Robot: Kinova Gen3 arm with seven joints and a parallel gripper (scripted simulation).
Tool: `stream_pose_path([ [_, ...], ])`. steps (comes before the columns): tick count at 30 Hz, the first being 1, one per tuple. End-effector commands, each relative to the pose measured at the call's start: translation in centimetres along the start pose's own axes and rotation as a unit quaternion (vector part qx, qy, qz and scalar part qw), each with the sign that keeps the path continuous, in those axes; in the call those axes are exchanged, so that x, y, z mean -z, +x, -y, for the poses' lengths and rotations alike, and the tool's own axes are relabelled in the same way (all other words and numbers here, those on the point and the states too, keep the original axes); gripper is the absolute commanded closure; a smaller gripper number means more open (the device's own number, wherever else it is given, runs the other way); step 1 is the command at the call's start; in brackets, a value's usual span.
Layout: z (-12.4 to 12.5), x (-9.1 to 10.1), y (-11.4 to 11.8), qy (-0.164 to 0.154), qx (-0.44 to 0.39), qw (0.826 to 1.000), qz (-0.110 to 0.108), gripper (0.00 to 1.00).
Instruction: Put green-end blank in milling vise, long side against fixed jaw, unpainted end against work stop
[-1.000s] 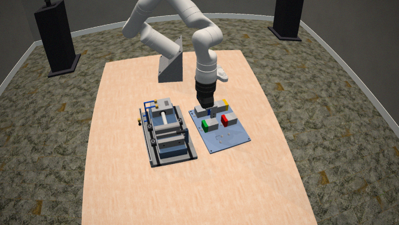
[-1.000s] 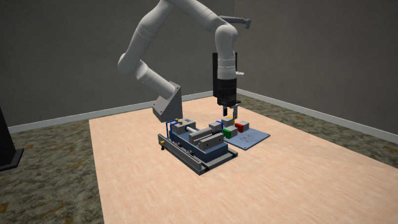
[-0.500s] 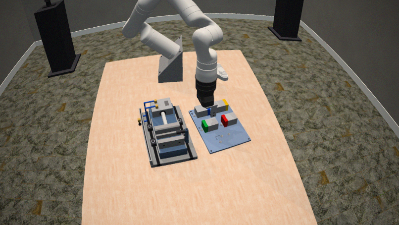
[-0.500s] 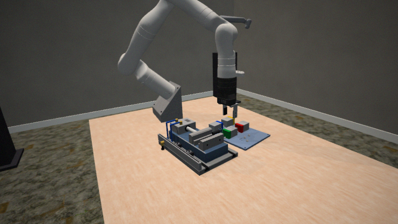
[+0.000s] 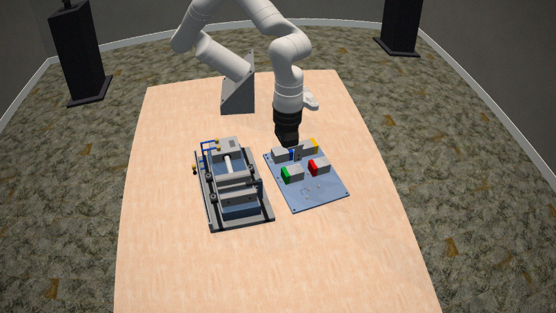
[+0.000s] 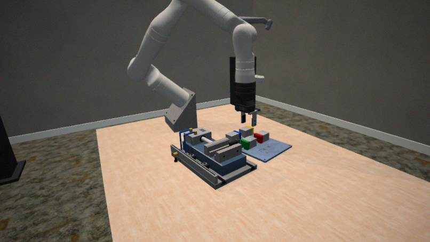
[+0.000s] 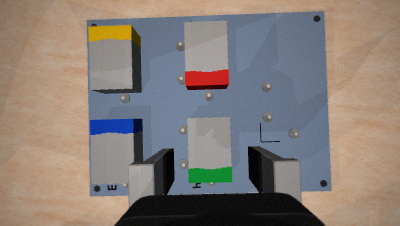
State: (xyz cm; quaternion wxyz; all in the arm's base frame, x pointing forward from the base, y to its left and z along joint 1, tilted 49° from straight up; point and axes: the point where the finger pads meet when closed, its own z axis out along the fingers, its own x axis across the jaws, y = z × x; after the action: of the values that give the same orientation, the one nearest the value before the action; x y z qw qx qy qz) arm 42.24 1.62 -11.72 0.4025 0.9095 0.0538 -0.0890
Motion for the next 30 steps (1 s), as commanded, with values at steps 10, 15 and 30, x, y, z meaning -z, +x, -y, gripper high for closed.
stream_pose_path([
  [10, 0.12, 0.38, 0.07, 0.001, 0.000, 1.000, -0.002, 0.00],
  [15, 0.13, 0.41, 0.06, 0.001, 0.000, 1.000, -0.001, 0.00],
  [30, 0.18, 0.56, 0.05, 0.001, 0.000, 1.000, -0.002, 0.00],
])
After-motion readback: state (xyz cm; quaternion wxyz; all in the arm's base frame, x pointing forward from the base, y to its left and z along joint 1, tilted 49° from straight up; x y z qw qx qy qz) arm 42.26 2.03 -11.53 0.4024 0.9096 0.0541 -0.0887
